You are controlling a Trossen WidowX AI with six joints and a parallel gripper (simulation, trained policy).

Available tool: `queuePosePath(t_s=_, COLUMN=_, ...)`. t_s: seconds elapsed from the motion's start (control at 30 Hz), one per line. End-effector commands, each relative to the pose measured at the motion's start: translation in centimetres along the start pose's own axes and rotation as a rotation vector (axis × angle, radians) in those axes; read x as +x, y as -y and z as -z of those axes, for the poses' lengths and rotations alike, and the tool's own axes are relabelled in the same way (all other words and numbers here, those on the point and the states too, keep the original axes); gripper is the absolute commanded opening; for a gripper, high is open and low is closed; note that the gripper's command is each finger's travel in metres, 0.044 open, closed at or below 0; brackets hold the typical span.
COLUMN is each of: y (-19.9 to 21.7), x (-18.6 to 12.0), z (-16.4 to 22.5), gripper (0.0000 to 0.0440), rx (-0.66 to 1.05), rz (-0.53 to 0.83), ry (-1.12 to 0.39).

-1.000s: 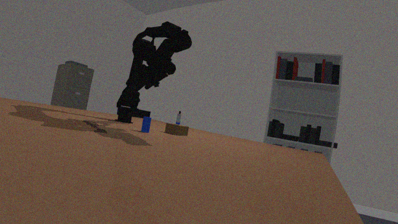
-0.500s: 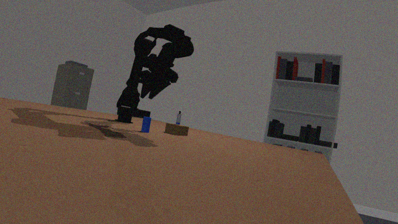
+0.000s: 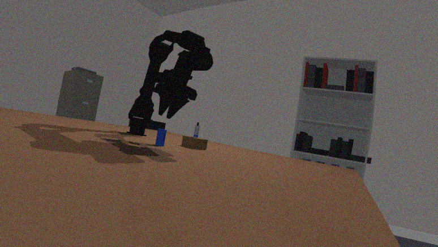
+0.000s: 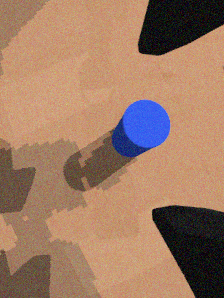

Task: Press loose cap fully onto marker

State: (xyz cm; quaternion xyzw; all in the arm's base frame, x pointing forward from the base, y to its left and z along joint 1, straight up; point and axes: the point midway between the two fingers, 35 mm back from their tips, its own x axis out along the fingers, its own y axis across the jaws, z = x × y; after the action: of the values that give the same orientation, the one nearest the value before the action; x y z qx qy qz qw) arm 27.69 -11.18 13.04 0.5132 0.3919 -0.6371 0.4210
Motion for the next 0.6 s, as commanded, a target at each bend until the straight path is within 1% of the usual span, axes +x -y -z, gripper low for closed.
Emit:
queuePosePath(t_s=0.0, y=0.3, x=0.7, z=0.4, gripper=0.0305, rx=0.006, rz=0.037, ry=-0.038)
queuePosePath(t_s=0.57, y=0.9, x=3.4, z=1.4, gripper=0.0285, rx=0.005, rz=0.125, ry=-0.172)
